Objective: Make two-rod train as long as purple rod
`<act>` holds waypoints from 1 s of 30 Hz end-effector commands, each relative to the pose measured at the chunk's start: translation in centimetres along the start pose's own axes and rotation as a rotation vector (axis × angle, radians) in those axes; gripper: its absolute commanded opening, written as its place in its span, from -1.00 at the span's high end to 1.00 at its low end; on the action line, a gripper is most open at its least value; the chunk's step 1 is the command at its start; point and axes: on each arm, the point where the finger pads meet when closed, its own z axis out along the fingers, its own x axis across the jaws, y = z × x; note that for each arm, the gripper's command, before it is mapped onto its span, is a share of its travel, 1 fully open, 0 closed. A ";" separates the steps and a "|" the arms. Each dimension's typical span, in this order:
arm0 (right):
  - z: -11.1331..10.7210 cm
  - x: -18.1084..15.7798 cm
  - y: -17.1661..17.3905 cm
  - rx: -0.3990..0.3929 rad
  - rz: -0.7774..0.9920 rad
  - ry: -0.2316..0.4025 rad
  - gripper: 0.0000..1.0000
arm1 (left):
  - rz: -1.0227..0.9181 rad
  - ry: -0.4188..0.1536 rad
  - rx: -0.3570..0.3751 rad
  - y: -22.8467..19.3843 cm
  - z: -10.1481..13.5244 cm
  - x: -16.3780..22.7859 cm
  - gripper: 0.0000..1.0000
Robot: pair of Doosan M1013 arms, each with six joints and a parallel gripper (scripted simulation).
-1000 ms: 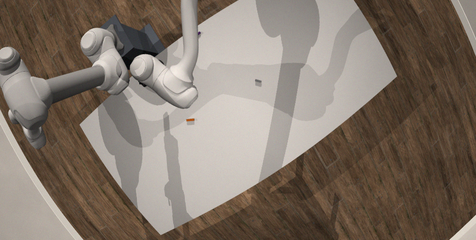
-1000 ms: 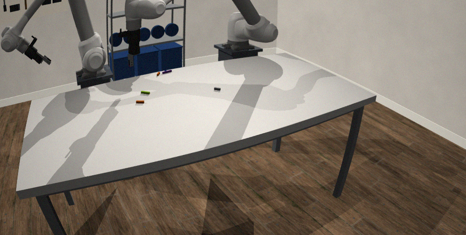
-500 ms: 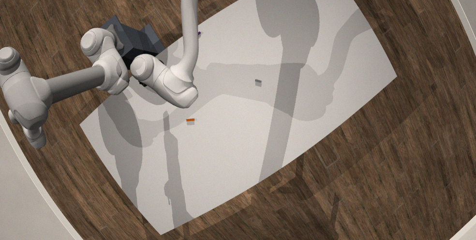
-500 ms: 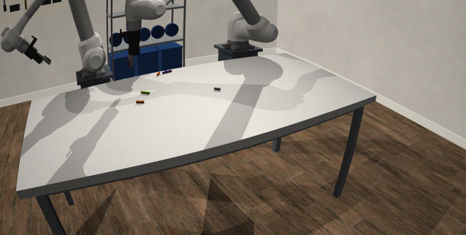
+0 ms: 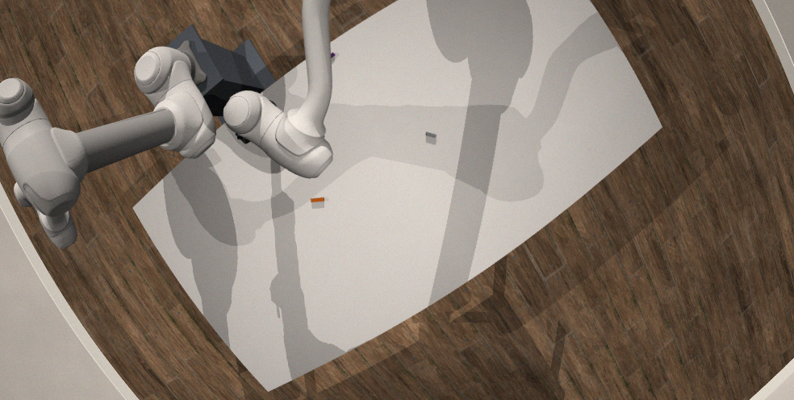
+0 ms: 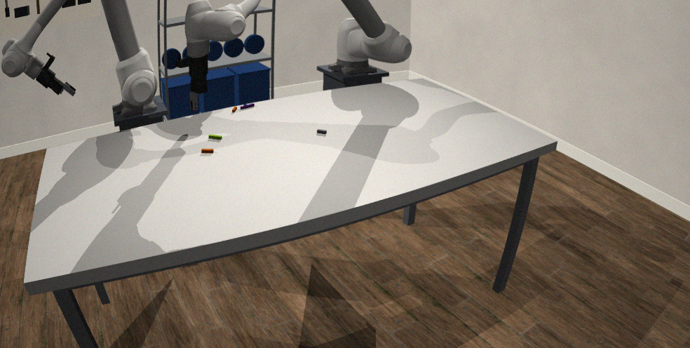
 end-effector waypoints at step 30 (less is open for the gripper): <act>0.0 -0.4 -0.4 0.007 -0.004 -0.007 -1.00 | 0.004 0.003 -0.001 -0.1 4.1 0.1 0.52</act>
